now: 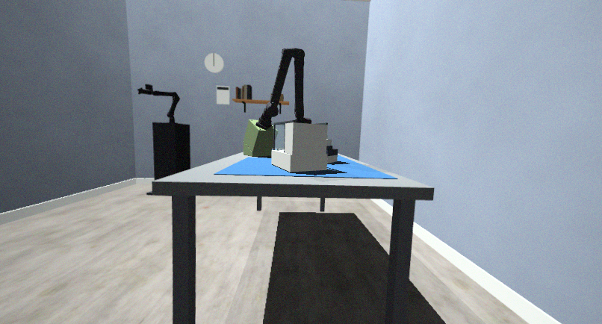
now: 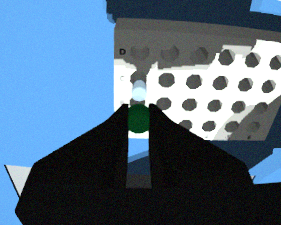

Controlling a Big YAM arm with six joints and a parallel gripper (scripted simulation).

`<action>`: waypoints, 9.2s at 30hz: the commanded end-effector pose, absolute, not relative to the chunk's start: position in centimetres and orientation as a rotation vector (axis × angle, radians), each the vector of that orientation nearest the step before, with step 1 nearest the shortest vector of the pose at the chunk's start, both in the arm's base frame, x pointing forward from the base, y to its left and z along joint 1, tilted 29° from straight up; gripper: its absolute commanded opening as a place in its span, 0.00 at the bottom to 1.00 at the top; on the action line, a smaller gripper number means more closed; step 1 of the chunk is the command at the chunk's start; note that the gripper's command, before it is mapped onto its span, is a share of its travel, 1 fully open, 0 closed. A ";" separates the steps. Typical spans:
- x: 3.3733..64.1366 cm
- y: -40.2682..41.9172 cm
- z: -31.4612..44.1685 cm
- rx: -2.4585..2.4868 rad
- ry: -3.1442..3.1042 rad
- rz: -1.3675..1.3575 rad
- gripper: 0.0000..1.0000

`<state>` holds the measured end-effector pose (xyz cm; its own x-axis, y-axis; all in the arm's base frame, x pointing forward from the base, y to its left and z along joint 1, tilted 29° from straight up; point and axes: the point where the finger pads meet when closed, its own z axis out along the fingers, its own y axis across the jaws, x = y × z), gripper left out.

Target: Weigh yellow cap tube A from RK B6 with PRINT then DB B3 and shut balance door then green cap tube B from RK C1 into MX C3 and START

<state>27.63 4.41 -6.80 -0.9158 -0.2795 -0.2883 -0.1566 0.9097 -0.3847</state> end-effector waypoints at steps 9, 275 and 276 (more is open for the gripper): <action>27.0 4.7 -6.8 -0.327 2.741 -0.514 0.09; 37.7 38.3 4.9 -1.131 2.611 -0.642 0.09; 37.7 38.3 4.9 -1.131 2.611 -0.642 0.09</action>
<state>37.34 38.78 3.58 -0.6815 -0.7314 -0.0254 -0.6346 0.6080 -0.4771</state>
